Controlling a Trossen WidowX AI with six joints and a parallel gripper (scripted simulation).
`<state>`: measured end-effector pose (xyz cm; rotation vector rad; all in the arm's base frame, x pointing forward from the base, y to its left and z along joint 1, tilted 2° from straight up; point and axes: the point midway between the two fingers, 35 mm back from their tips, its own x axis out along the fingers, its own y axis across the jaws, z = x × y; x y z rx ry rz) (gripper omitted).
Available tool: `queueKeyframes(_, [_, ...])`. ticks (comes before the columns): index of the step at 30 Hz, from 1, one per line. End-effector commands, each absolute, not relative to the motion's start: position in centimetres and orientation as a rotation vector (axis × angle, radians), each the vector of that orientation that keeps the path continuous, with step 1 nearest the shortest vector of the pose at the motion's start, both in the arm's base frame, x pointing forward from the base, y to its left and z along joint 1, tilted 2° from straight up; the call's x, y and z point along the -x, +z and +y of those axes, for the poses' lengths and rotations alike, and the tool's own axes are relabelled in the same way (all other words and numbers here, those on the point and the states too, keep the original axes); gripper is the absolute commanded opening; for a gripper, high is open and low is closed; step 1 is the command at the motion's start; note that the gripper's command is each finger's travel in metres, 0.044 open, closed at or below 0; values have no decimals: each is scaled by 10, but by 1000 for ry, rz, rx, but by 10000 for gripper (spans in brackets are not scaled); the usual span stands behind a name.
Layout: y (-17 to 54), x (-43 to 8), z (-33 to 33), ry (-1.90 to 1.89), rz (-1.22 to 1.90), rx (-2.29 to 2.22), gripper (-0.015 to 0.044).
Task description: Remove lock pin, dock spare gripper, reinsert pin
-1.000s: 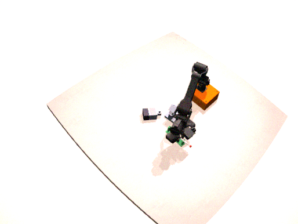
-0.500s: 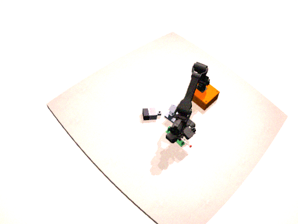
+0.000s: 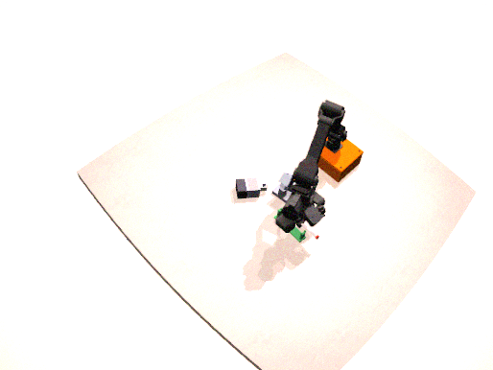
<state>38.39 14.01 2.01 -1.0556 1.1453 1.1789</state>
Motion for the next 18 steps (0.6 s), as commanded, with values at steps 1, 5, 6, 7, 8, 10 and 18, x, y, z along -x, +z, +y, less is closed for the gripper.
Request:
queueKeyframes(1, [29, -384, 140, 1177, 1141, 1057, 0])
queueKeyframes(5, [25, -383, 140, 1182, 1151, 1054, 0])
queueKeyframes(6, [25, -383, 140, 1182, 1151, 1054, 0])
queueKeyframes(7, [25, -383, 140, 1182, 1151, 1054, 0])
queueKeyframes(8, [25, -383, 140, 1182, 1151, 1054, 0])
queueKeyframes(10, [25, -383, 140, 1182, 1151, 1054, 0])
queueKeyframes(18, [31, -385, 120, 1182, 1150, 1058, 0])
